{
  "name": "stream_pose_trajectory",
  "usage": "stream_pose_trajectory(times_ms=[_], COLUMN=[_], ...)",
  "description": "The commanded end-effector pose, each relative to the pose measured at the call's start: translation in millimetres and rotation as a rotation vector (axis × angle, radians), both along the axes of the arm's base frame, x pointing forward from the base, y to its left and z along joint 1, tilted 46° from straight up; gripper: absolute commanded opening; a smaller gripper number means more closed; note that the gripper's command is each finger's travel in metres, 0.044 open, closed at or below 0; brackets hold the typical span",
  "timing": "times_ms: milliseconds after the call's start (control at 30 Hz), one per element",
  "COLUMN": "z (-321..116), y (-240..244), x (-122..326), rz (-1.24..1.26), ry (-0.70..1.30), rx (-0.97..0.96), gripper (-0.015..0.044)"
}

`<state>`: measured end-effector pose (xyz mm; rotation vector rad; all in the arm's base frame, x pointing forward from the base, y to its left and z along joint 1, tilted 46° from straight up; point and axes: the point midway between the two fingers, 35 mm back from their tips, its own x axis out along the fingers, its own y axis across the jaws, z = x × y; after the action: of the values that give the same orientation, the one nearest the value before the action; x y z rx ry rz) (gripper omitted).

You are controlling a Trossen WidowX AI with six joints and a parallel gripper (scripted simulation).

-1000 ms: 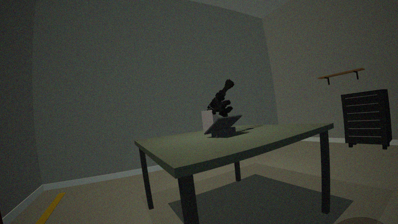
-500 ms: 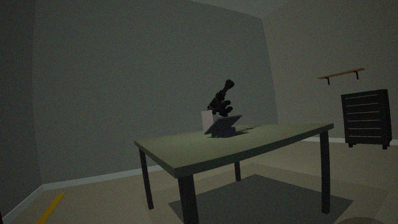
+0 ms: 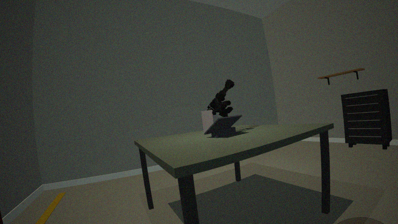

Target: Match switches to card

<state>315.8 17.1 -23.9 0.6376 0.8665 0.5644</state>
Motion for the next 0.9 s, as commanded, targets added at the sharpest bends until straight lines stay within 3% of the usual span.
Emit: stream_pose_trajectory(times_ms=[0, 333, 567, 733, 867], z=[-1.1, 28.8, 33.0, -0.4, -2.1], y=[0.5, -41.4, -44.7, -49.8, -49.9], x=[-0.3, -28.6, -32.1, -60.2, -62.0], rz=[-0.003, 0.014, 0.015, 0.015, 0.015], ry=[0.005, 0.024, 0.024, 0.025, 0.025], rx=[-0.001, -0.011, -0.009, -0.01, -0.01], gripper=[0.0, 0.0, 0.0, 0.0, 0.0])
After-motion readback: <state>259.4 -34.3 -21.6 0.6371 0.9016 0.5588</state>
